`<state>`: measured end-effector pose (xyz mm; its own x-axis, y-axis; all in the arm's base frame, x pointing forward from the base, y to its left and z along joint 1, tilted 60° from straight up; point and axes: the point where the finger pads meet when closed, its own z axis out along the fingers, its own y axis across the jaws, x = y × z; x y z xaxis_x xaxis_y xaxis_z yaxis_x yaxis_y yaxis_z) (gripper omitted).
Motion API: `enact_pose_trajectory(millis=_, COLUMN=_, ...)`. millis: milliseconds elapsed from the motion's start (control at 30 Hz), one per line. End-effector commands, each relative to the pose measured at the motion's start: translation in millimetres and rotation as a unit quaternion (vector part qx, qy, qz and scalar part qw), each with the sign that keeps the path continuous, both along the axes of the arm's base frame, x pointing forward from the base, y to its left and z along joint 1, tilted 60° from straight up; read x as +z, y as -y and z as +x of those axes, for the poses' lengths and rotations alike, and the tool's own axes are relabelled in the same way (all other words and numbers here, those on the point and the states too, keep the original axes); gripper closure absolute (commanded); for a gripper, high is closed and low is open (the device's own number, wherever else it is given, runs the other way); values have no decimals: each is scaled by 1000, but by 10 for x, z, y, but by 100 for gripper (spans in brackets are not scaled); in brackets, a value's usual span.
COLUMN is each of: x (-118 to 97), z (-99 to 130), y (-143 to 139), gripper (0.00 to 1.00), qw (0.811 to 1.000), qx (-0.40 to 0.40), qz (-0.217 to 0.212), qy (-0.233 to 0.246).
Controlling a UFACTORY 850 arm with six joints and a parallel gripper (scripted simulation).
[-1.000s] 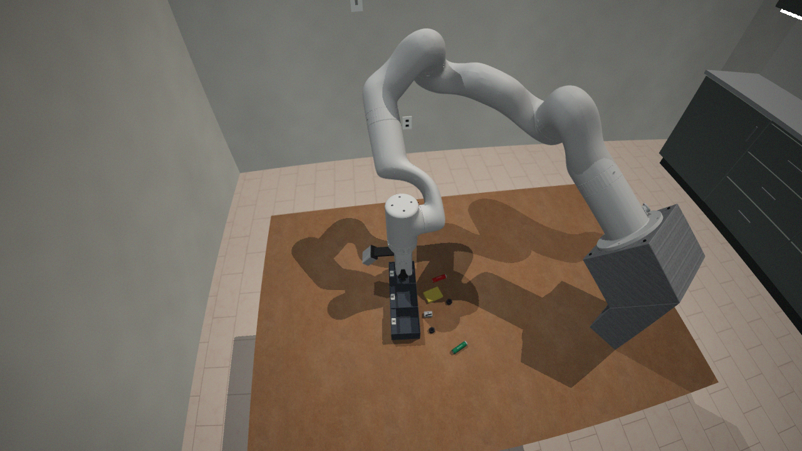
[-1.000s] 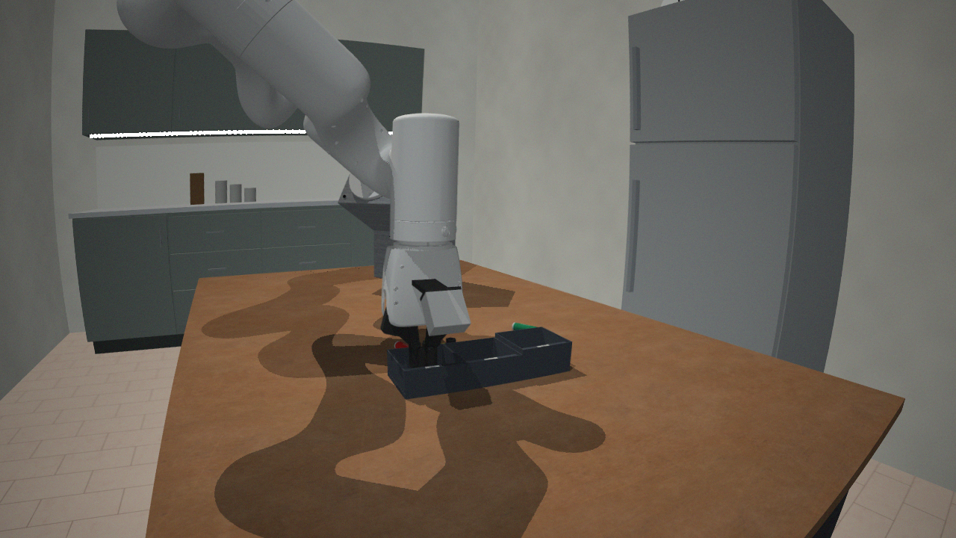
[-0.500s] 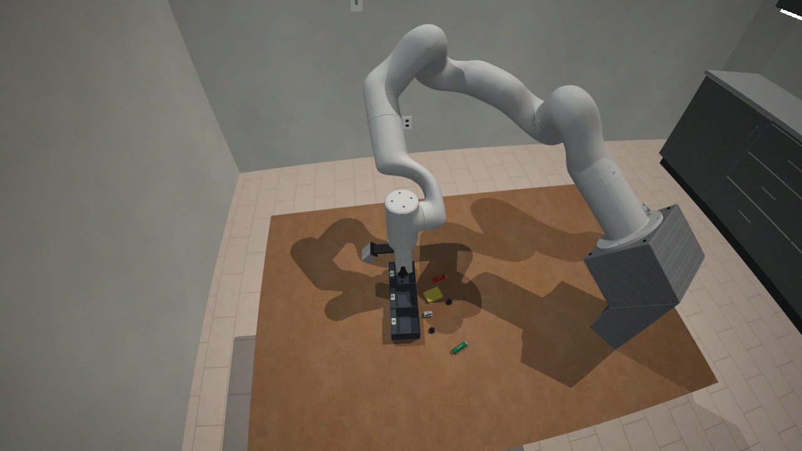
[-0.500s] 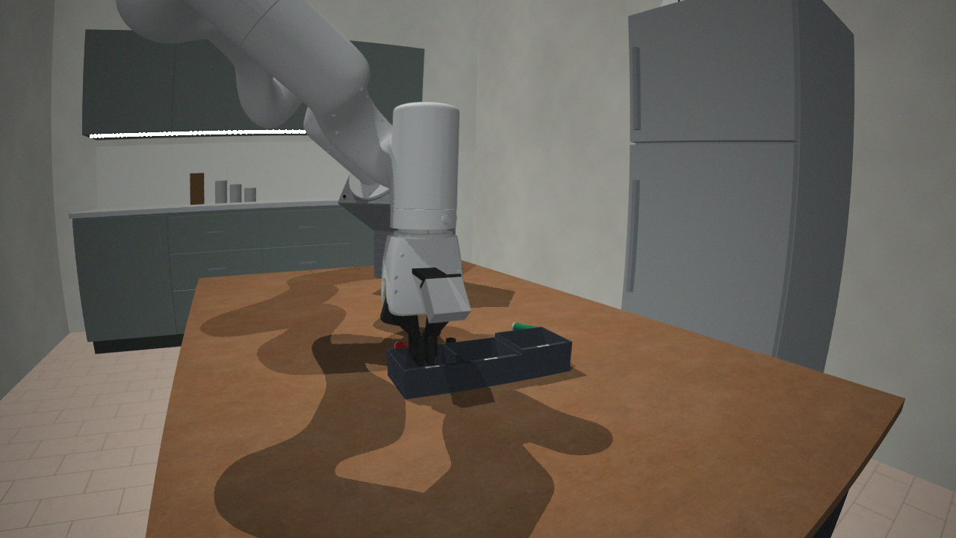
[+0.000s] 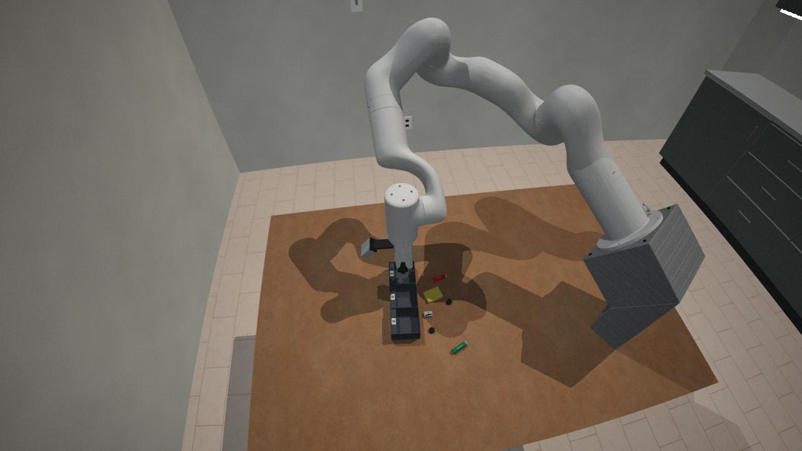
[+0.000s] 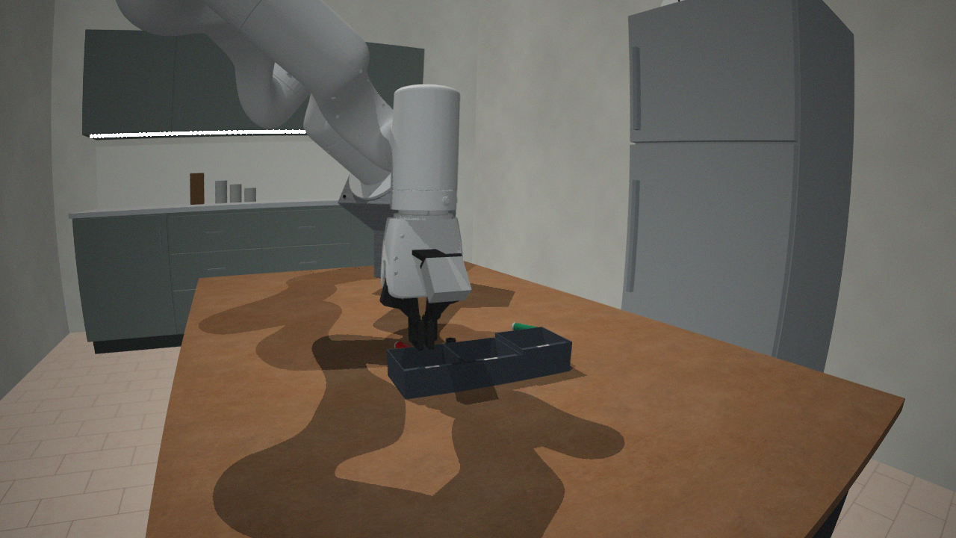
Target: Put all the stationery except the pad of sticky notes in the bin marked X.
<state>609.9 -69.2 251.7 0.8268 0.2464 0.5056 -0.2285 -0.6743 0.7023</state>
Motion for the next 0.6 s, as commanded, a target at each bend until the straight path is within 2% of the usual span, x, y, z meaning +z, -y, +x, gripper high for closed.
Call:
enact_pose_trajectory(millis=0, x=87, z=-81, y=-118, gripper=93, qw=1000, qx=0, qz=0, qy=0)
enact_pose_trajectory(millis=233, x=117, z=-112, y=-160, gripper=93, qw=1000, qx=0, qz=0, qy=0)
enact_pose_trajectory(millis=567, x=-166, z=-26, y=-429, gripper=93, qw=1000, qx=0, qz=0, qy=0)
